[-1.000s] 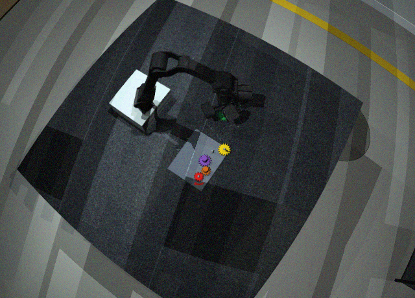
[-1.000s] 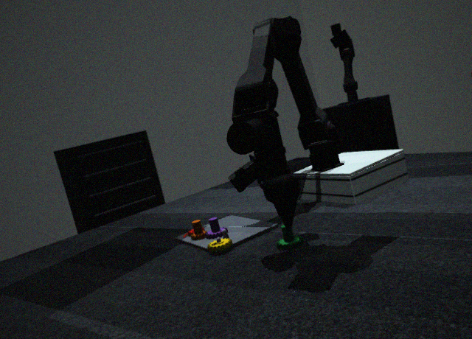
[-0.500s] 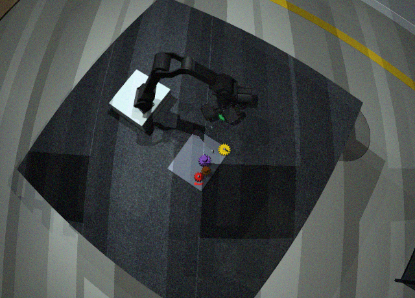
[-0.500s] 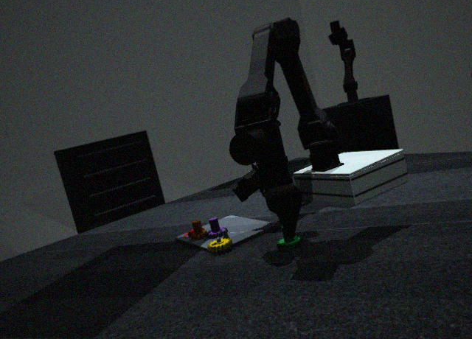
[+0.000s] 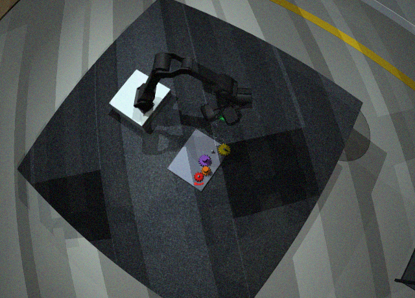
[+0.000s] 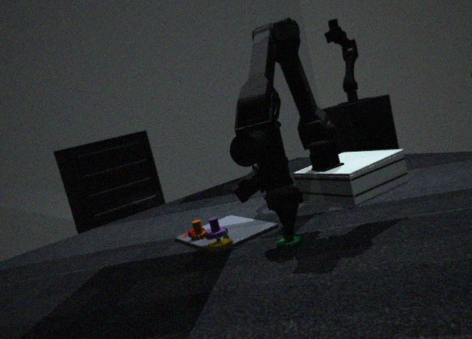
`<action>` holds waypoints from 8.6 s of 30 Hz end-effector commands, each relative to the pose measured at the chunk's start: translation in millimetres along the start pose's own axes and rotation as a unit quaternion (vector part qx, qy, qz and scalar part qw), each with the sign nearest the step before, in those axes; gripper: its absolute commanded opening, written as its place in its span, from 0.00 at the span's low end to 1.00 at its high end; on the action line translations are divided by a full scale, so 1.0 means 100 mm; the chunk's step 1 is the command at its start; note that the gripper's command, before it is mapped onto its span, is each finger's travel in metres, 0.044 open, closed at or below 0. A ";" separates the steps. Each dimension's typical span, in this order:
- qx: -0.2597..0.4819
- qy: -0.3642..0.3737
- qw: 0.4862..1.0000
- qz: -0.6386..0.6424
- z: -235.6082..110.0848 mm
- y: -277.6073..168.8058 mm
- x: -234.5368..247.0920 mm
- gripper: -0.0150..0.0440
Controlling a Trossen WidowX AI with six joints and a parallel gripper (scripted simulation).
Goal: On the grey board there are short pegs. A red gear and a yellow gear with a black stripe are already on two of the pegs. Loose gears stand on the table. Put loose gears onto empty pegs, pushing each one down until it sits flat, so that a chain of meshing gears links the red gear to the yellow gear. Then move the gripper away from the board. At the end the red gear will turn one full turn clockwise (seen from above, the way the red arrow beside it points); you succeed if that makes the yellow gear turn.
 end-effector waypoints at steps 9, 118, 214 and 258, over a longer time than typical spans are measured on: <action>-0.002 -0.001 1.000 0.002 0.01 0.00 0.00 0.26; -0.008 -0.003 1.000 0.005 -0.78 1.23 -0.51 0.25; -0.010 0.001 0.849 0.528 -0.22 1.53 -0.75 0.25; -0.010 0.001 0.868 0.496 -0.12 1.53 -0.75 0.25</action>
Point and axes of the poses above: the point midway between the two fingers, 35 mm back from their tips, its own z axis out along the fingers, its own x axis across the jaws, y = z × x, the point moved 7 cm from there along -z, back along the fingers, and after that the axes turned 15 degrees about z, right-handed, at the moved point
